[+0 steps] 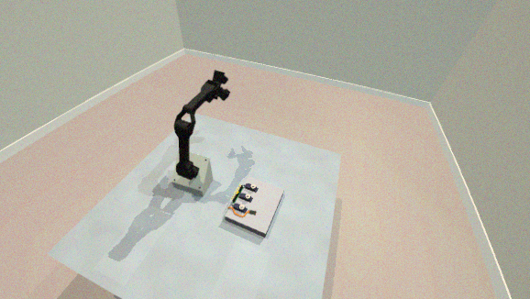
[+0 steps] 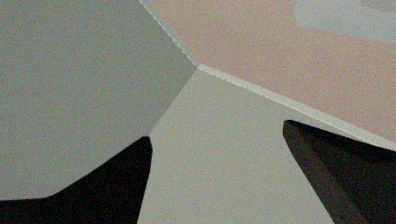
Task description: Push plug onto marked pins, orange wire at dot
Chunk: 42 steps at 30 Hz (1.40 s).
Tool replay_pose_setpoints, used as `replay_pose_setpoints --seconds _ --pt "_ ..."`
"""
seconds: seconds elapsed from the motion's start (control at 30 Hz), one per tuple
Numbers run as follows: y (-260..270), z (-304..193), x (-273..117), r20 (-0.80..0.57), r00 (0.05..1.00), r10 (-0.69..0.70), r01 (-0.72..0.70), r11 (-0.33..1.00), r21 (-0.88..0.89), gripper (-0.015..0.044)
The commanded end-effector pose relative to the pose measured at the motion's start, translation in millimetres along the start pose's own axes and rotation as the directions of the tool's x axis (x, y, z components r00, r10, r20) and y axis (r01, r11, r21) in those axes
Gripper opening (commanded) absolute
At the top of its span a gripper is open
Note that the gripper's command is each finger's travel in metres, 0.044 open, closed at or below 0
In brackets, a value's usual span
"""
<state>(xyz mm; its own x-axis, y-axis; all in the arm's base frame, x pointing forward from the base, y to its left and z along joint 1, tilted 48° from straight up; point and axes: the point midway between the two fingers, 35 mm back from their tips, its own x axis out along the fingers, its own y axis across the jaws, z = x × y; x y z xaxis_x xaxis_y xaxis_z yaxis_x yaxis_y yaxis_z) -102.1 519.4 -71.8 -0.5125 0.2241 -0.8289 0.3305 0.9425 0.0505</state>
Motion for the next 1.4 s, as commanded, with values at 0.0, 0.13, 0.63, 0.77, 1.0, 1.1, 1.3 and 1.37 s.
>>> replay_pose_setpoints --seconds 0.0,0.13,0.63,0.77,1.0,1.1,1.3,1.37 --pt "0.4 0.3 -0.7 0.000 1.000 0.002 -0.002 1.000 -0.001 0.0374" --pt "6.2 4.0 -9.9 0.002 1.000 0.024 -0.024 1.000 -0.015 0.0269" --pt "48.6 49.2 -107.3 0.043 0.969 0.242 -0.232 0.959 -0.164 0.0115" --pt "58.6 64.9 -141.5 0.061 0.946 0.318 -0.299 0.931 -0.211 0.0115" --pt "66.9 95.8 -200.0 0.115 0.894 0.433 -0.386 0.875 -0.293 0.0115" --pt "68.3 109.1 -225.6 0.139 0.865 0.482 -0.419 0.847 -0.328 0.0115" --pt "66.6 134.9 -277.2 0.190 0.796 0.575 -0.468 0.784 -0.408 0.0115" --pt "64.4 143.3 -294.0 0.209 0.771 0.602 -0.479 0.764 -0.433 0.0115"
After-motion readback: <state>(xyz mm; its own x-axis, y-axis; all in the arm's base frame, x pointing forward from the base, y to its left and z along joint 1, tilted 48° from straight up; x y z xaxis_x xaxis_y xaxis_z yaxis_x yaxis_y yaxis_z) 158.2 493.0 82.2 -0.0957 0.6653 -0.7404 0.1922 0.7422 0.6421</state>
